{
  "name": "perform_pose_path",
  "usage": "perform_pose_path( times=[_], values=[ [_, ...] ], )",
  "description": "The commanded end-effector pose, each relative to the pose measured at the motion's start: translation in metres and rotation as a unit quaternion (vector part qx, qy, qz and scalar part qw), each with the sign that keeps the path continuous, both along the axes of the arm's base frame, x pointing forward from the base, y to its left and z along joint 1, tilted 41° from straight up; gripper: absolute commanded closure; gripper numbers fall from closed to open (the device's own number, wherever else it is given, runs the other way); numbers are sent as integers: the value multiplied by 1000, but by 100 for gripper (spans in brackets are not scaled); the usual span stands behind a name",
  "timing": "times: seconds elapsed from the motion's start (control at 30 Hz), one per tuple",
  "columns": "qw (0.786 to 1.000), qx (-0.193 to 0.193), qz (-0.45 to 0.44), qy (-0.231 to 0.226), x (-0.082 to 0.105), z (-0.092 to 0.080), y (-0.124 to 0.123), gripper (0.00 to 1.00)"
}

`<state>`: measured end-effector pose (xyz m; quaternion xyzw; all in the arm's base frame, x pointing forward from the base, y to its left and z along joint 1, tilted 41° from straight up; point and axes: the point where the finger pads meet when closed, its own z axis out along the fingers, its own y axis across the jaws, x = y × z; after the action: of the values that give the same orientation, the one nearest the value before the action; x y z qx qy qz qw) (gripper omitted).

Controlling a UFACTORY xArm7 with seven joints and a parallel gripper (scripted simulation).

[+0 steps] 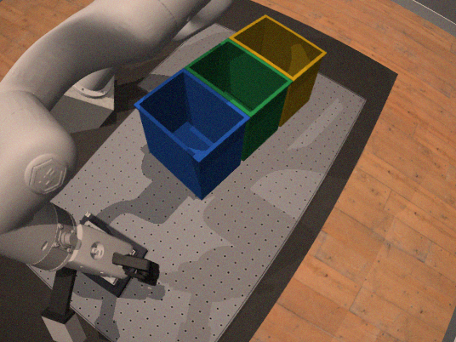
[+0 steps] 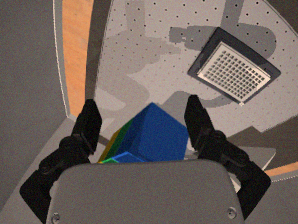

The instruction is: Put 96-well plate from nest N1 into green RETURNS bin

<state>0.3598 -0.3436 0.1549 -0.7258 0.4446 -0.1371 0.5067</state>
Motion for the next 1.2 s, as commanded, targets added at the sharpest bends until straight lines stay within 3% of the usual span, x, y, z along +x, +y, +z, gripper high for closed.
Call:
perform_pose_path(
  times=[0.0, 0.43, 0.5, 0.77, 1.0, 1.07, 1.17],
  values=[
    [999, -48, 19, -19, -13, -7, -2, 0],
    [964, -214, 136, -85, -56, -25, -4, 0],
    [964, -214, 136, -85, -56, -25, -4, 0],
    [920, -301, 216, -124, -81, -32, -4, 0],
    [869, -367, 289, -160, -106, -36, -4, 0],
    [869, -367, 289, -160, -106, -36, -4, 0],
    [844, -392, 321, -176, -121, -38, -4, 0]
  ],
)
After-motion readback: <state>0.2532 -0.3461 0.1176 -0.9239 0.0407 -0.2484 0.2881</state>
